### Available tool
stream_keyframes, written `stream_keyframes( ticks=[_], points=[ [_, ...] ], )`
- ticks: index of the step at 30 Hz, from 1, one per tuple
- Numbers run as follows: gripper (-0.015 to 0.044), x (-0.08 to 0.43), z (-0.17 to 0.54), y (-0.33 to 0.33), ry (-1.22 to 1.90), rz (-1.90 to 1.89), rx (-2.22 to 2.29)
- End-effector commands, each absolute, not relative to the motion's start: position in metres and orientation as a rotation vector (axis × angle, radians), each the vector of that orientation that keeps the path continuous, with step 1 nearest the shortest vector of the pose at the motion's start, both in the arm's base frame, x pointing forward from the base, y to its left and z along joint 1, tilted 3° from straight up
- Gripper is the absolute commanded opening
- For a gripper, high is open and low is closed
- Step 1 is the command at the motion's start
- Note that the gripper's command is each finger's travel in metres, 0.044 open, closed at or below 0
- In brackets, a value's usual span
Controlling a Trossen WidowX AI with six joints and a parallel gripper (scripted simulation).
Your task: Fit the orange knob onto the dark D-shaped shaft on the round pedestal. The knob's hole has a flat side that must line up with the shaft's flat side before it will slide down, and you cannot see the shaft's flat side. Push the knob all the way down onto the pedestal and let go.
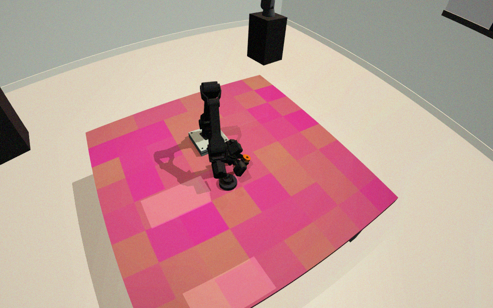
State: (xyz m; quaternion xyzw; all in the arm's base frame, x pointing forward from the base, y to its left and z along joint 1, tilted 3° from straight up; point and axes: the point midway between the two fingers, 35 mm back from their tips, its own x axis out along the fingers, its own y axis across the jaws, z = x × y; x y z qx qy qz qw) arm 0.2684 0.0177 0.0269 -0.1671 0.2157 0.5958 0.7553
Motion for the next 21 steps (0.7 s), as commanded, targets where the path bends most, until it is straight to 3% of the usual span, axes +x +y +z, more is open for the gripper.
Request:
stream_keyframes(
  ticks=[1, 3, 6, 21],
  points=[
    [0.0179, 0.2681, 0.0258, 0.0161, 0.444, 1.303, -0.345],
    [0.0179, 0.2682, 0.0268, 0.0158, 0.467, 1.299, -0.364],
    [0.0258, 0.2683, 0.0267, 0.0168, 0.460, 1.299, -0.353],
    [0.0260, 0.2683, 0.0267, 0.0168, 0.460, 1.299, -0.353]
  ],
)
